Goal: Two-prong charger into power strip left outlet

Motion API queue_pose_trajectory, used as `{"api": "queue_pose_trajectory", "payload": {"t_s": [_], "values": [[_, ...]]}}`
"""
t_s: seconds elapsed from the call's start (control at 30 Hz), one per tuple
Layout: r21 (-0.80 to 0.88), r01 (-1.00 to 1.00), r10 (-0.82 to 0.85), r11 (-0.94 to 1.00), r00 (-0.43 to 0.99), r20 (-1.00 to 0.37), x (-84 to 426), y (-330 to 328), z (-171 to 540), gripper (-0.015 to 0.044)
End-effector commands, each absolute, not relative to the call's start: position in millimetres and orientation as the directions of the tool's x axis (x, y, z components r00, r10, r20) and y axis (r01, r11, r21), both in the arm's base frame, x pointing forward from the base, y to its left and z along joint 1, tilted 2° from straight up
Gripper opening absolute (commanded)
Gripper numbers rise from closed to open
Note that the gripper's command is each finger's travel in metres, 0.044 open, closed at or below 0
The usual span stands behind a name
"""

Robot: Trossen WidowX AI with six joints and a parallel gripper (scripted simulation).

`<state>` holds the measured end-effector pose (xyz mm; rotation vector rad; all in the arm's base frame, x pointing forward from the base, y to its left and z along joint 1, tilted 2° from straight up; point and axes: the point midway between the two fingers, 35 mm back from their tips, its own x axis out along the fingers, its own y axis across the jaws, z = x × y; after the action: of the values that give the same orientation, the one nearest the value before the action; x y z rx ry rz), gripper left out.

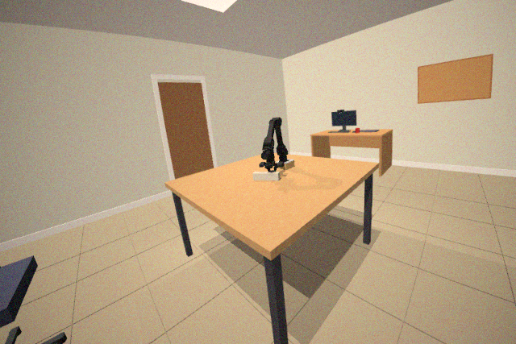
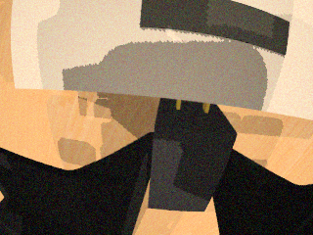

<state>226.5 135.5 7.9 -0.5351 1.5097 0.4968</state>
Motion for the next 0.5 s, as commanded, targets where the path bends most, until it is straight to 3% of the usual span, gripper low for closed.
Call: {"api": "queue_pose_trajectory", "payload": {"t_s": [0.0,0.47], "values": [[-0.019,-0.609,-0.019,0.793,0.007,-1.0,228.5,137.4,9.0,0.0],[-0.019,-0.609,-0.019,0.793,0.007,-1.0,230.9,139.3,9.4,0.0]]}}
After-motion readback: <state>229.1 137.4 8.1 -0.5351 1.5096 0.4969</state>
